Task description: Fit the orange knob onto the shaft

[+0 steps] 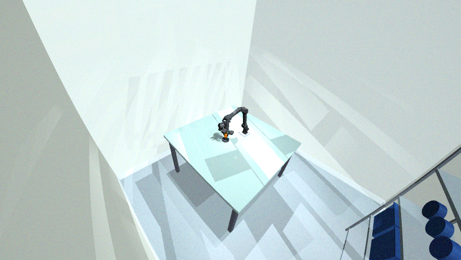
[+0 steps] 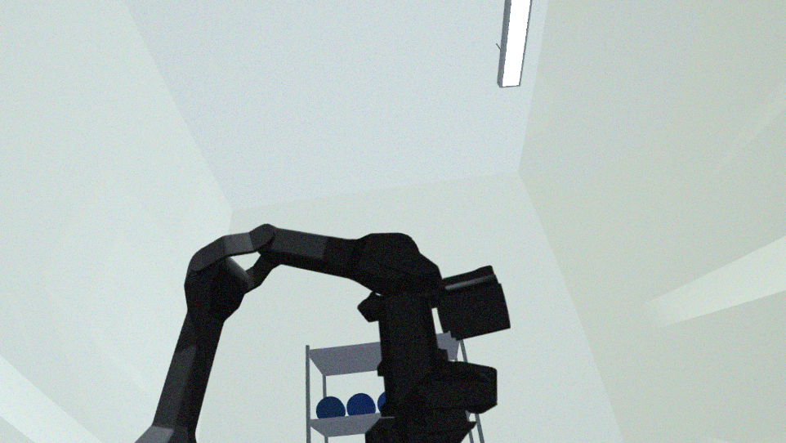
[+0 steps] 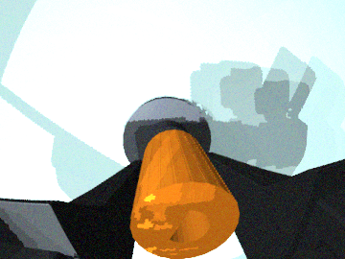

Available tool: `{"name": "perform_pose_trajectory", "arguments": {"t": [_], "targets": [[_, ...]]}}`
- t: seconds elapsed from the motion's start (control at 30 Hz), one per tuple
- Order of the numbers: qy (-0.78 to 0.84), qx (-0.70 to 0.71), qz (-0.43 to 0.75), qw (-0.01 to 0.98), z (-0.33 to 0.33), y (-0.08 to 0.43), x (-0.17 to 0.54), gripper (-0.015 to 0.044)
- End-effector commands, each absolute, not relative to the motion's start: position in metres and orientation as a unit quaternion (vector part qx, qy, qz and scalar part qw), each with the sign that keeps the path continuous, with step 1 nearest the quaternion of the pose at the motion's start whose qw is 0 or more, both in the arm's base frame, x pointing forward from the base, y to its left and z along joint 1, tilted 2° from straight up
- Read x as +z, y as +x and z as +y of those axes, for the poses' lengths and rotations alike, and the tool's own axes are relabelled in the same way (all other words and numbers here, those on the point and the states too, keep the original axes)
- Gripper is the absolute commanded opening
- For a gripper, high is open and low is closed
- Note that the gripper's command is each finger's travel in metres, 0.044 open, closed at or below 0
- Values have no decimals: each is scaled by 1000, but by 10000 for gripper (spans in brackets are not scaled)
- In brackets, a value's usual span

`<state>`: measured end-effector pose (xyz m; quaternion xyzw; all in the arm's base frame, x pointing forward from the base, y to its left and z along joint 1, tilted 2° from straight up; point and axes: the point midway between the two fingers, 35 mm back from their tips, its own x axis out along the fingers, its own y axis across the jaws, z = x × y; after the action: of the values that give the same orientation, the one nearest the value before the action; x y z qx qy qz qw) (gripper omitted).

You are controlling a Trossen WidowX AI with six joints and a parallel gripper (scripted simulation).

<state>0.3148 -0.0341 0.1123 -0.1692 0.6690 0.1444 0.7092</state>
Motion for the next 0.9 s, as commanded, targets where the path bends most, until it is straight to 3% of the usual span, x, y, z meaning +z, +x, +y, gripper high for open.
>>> {"name": "perform_pose_trajectory", "arguments": {"t": [0.0,0.87], "targets": [[-172,147,665,711,-34,317,113,0],[-245,216,647,689,-33,307,113,0]]}}
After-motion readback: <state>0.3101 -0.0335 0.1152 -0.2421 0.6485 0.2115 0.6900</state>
